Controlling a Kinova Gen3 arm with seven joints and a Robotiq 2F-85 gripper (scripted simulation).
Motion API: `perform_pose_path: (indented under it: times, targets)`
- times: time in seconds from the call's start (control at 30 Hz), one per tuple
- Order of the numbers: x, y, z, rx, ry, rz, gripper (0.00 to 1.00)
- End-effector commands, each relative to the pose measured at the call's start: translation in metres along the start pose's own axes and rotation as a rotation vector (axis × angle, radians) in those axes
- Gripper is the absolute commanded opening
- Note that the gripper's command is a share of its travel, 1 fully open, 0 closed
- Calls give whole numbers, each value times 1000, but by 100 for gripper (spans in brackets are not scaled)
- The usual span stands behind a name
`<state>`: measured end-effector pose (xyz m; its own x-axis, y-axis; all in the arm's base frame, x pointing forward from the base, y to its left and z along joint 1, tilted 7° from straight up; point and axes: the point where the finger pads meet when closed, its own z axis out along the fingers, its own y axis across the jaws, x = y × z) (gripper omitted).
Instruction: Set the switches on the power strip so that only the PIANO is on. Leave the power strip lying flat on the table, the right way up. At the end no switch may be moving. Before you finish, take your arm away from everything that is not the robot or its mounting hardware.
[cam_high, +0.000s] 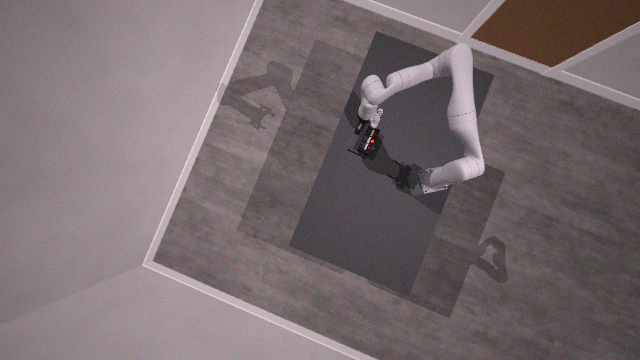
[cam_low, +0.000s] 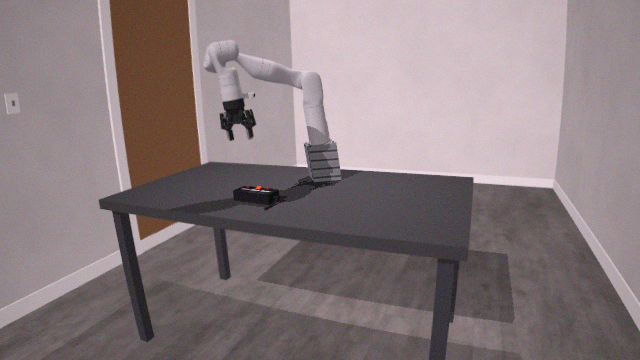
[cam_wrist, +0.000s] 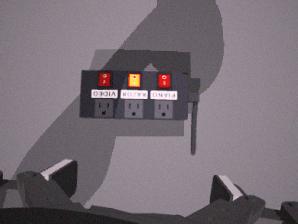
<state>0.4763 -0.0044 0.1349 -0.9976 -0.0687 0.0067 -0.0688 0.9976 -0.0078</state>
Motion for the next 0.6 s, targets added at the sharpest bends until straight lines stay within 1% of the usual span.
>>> perform_pose_path:
  times: [0.0,0.07,0.1,0.3,0.33,0.57]
  targets:
    - [0,0,-2,2,-3,0,100]
    - [0,0,-2,2,-3,0,100]
    - [4,-1,-11,6,0,11,100]
    - [4,-1,-11,6,0,11,100]
    - [8,-1,-20,9,2,21,100]
    - [8,-1,-20,9,2,21,100]
